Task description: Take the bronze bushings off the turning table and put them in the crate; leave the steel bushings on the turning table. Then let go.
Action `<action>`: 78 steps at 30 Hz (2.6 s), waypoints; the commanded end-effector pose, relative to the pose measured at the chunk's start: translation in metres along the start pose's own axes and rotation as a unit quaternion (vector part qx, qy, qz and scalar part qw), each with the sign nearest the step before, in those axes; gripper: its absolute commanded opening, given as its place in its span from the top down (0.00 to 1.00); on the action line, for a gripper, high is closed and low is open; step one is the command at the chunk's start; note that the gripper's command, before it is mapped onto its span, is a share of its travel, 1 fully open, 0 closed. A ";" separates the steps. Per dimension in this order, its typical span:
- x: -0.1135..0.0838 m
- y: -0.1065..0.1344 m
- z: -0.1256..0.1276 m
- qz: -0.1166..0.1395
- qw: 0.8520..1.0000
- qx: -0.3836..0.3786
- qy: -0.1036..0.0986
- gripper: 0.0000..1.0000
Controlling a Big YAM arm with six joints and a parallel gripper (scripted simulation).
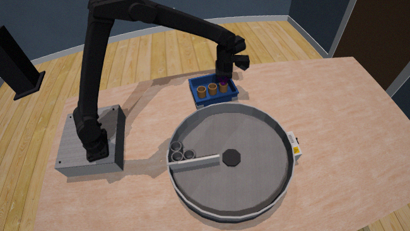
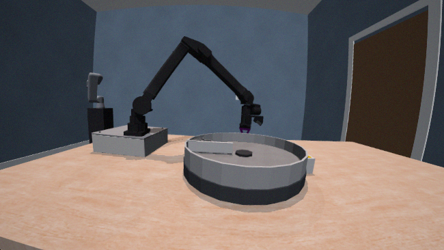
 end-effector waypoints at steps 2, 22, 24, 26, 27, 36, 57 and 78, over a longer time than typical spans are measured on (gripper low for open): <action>-0.006 -0.009 0.003 -0.006 1.000 -0.001 -0.004 1.00; -0.006 -0.010 0.004 -0.006 1.000 -0.001 -0.005 0.85; -0.006 -0.010 0.004 -0.006 1.000 -0.001 -0.005 0.85; -0.006 -0.010 0.004 -0.006 1.000 -0.001 -0.005 0.85; -0.006 -0.010 0.004 -0.006 1.000 -0.001 -0.005 0.85; -0.006 -0.010 0.004 -0.006 1.000 -0.001 -0.005 0.85; -0.058 -0.021 0.017 -0.030 0.999 -0.001 -0.030 0.85; -0.085 -0.018 0.017 -0.030 0.999 -0.001 -0.031 0.85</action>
Point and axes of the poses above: the point where the finger pads meet when closed, its own x axis out along the fingers, its own z axis across the jaws, y = z × x, the point moved 2 cm from there along -x, back along the fingers, and after that the axes turned 10 degrees about x, right-handed, at the moved point
